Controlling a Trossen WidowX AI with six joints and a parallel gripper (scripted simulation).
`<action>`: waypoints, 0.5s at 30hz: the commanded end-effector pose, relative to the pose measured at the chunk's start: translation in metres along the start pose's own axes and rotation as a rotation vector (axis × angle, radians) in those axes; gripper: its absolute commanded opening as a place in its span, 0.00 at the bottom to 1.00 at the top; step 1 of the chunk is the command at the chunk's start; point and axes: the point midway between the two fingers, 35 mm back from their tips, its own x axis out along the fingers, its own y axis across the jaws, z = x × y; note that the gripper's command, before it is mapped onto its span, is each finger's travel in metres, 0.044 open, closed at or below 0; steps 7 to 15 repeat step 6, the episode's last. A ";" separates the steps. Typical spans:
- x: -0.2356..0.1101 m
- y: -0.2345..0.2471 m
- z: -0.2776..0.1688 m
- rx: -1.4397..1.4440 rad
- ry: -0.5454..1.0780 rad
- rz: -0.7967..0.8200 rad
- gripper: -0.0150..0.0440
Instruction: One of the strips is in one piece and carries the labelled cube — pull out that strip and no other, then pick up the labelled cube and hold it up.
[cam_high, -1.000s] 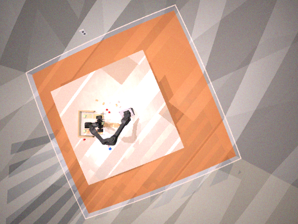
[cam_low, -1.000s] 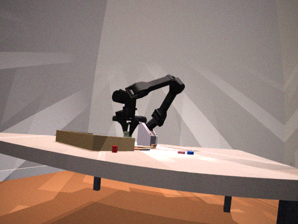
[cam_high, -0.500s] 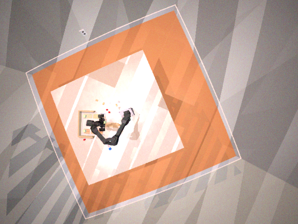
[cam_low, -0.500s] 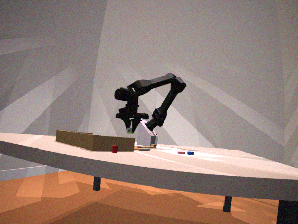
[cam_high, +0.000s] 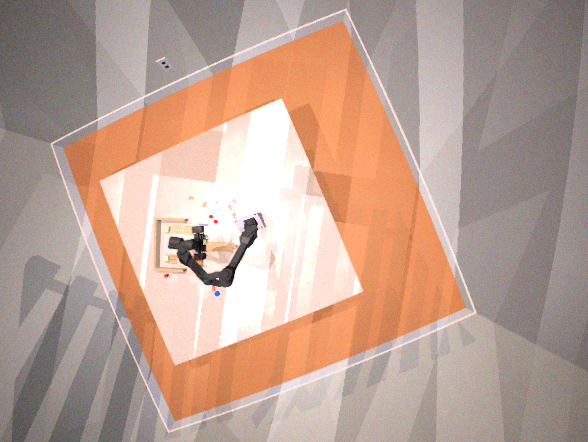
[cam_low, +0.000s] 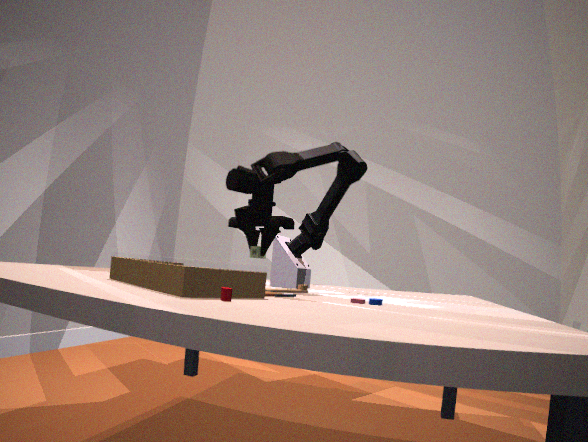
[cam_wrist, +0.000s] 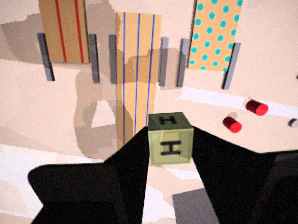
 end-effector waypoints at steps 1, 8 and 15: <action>-0.001 0.000 0.001 -0.009 -0.002 -0.006 0.25; -0.001 0.000 0.001 -0.009 -0.002 -0.006 0.25; -0.001 0.000 0.001 -0.009 -0.002 -0.006 0.25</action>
